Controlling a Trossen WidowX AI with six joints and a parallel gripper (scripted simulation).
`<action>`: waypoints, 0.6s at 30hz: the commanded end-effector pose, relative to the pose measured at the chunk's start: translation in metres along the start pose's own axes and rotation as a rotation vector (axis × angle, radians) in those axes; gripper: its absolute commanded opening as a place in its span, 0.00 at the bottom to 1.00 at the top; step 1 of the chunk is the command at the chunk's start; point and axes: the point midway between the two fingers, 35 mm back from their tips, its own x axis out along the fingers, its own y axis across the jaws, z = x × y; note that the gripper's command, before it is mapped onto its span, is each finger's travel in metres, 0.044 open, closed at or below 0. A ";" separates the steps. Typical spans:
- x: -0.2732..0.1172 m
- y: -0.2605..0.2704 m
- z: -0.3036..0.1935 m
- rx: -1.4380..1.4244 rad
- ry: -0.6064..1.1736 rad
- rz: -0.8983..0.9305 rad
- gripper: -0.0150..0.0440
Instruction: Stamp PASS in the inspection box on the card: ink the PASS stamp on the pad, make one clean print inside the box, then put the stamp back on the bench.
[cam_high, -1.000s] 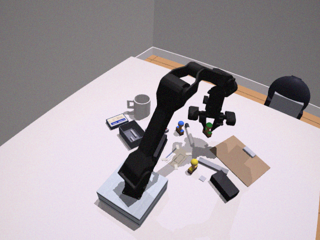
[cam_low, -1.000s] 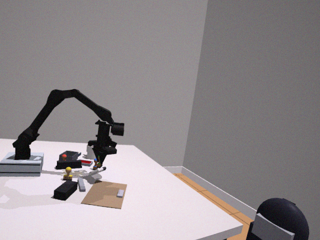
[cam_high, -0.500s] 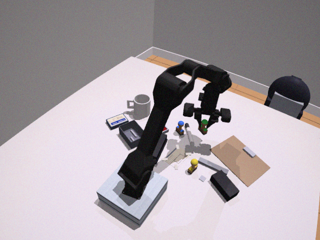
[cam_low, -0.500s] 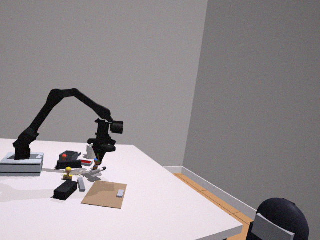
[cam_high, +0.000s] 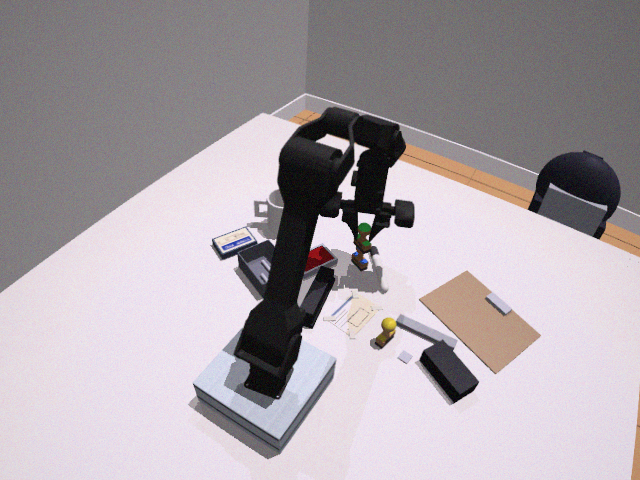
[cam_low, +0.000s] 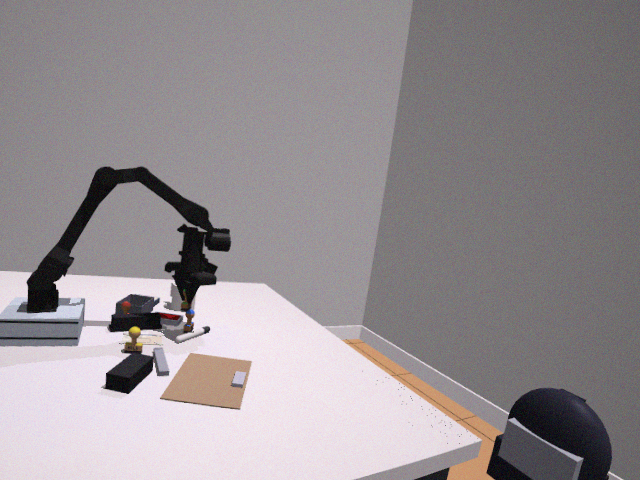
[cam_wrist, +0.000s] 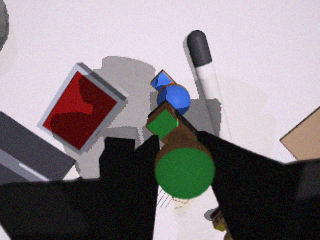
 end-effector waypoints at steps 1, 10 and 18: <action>-0.001 0.030 0.003 0.003 -0.006 0.007 0.25; -0.002 0.087 0.001 0.003 -0.005 0.012 0.25; -0.002 0.102 -0.001 0.003 -0.005 0.014 0.25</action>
